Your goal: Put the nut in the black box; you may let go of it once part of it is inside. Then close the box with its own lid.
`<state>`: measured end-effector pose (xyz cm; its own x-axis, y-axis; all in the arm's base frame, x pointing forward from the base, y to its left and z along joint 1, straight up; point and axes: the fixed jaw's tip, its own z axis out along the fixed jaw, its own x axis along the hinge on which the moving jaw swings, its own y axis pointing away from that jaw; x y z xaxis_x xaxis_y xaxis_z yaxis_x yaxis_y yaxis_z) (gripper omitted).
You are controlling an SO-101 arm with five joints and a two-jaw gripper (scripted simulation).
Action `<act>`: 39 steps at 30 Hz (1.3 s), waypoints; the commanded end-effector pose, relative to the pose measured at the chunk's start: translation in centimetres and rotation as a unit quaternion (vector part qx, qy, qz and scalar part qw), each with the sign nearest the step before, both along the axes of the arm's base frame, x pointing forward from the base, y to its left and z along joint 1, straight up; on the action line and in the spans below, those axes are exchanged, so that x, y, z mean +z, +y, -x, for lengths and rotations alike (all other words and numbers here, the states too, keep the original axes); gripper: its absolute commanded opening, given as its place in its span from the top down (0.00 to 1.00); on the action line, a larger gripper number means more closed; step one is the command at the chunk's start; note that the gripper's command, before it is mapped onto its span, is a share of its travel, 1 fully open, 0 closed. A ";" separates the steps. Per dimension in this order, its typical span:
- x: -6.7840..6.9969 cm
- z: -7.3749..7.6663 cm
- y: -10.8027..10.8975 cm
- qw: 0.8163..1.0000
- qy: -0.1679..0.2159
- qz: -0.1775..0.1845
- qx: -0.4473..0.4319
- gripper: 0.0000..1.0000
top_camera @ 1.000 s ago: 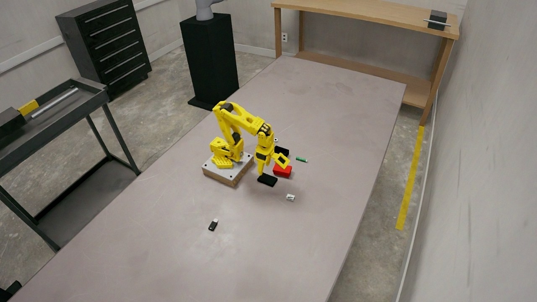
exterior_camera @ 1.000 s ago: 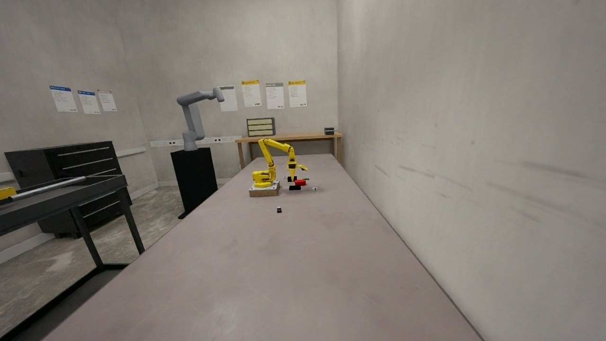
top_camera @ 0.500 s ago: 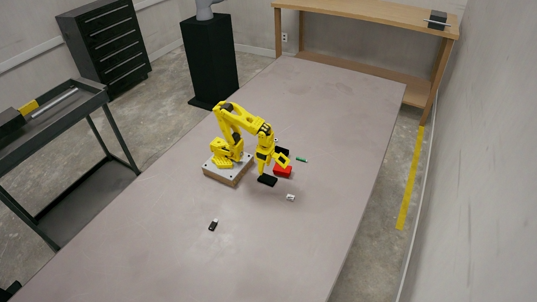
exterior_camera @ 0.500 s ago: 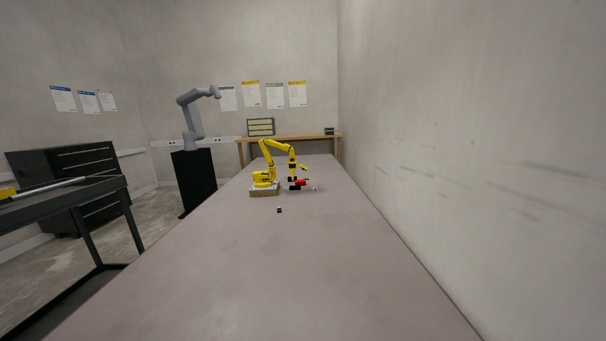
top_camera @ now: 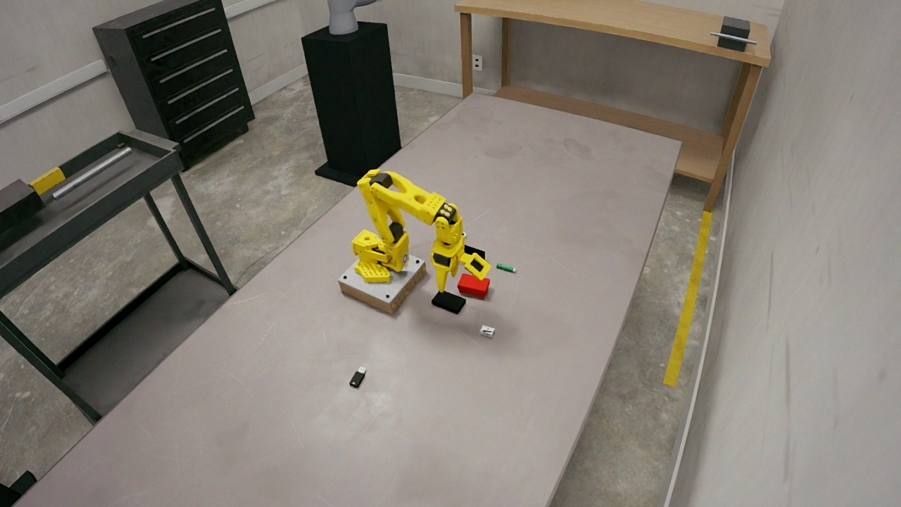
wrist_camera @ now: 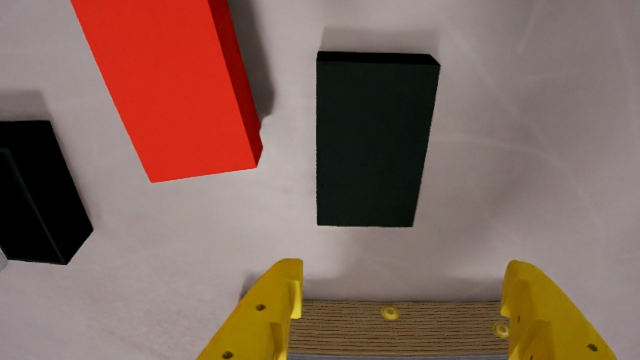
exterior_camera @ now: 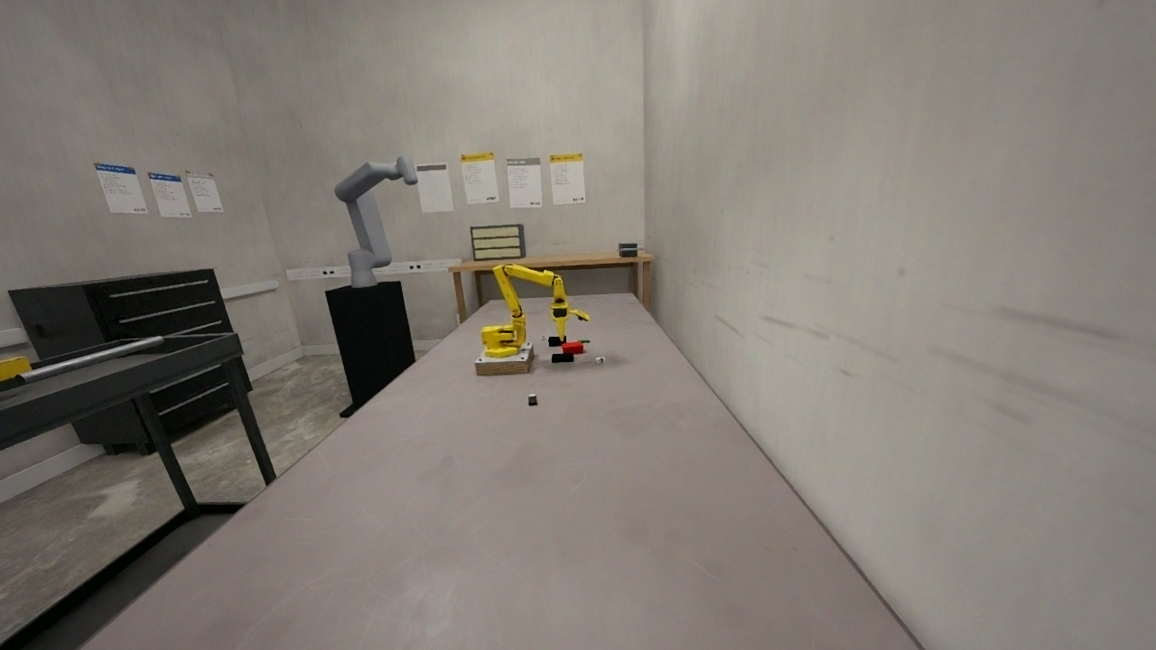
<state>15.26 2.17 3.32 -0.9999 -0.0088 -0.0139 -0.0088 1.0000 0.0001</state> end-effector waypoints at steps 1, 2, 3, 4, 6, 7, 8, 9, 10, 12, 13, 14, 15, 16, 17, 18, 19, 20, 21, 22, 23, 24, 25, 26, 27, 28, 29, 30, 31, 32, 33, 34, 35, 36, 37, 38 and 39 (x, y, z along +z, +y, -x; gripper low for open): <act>0.0 0.0 -0.1 1.000 0.005 0.000 0.000 0.72; 0.0 0.0 -0.1 1.000 0.005 0.000 0.000 0.72; 0.0 0.0 -0.1 1.000 0.005 0.000 0.000 0.72; 0.0 0.0 -0.1 1.000 0.005 0.000 0.000 0.72; 0.0 0.0 -0.1 1.000 0.005 0.000 0.000 0.72; 0.0 0.0 -0.1 1.000 0.005 0.000 0.000 0.72; 0.0 0.0 -0.1 1.000 0.005 0.000 0.000 0.72; 0.0 0.0 -0.1 1.000 0.005 0.000 0.000 0.72; 0.0 0.0 -0.1 1.000 0.005 0.000 0.000 0.72; 0.0 0.0 -0.1 1.000 0.005 0.000 0.000 0.72; 0.0 0.0 -0.1 1.000 0.005 0.000 0.000 0.72; 0.0 0.0 -0.1 1.000 0.005 0.000 0.000 0.72; 0.0 0.0 -0.1 1.000 0.005 0.000 0.000 0.72; 0.0 0.0 -0.1 1.000 0.005 0.000 0.000 0.72; 0.0 0.0 -0.1 1.000 0.005 0.000 0.000 0.72; 0.0 0.0 -0.1 1.000 0.005 0.000 0.000 0.72; -0.1 0.1 -0.1 1.000 0.005 0.000 0.000 0.72; -0.1 0.1 -0.1 1.000 0.005 0.000 0.000 0.72; -0.2 0.1 -0.1 1.000 0.005 0.000 0.000 0.72; -0.2 0.2 -0.1 1.000 0.005 0.000 0.000 0.72; -0.2 0.2 -0.1 1.000 0.005 0.000 0.000 0.72; -0.3 0.2 -0.1 1.000 0.005 0.000 0.000 0.72; -0.3 0.3 -0.1 1.000 0.005 0.000 0.000 0.72; -0.3 0.3 -0.1 1.000 0.005 0.000 0.000 0.72; -0.3 0.3 -0.1 1.000 0.005 0.000 0.000 0.72; -0.3 0.3 -0.1 1.000 0.005 0.000 0.000 0.72; -0.3 0.3 -0.1 1.000 0.005 0.000 0.000 0.72; -0.3 0.3 -0.1 1.000 0.005 0.000 0.000 0.72; -0.3 0.3 -0.1 1.000 0.005 0.000 0.000 0.72; -0.3 0.3 -0.1 1.000 0.005 0.000 0.000 0.72; -0.3 0.3 -0.1 1.000 0.005 0.000 0.000 0.72; -0.4 0.3 -0.1 1.000 0.005 0.000 0.000 0.72; -0.4 0.3 -0.1 1.000 0.005 0.000 0.000 0.72; -0.4 0.3 -0.1 1.000 0.005 0.000 0.000 0.72; -0.4 0.4 -0.1 1.000 0.005 0.000 0.000 0.72; -0.5 0.4 -0.1 1.000 0.005 0.000 0.000 0.72; -0.5 0.4 -0.1 1.000 0.005 0.000 0.000 0.72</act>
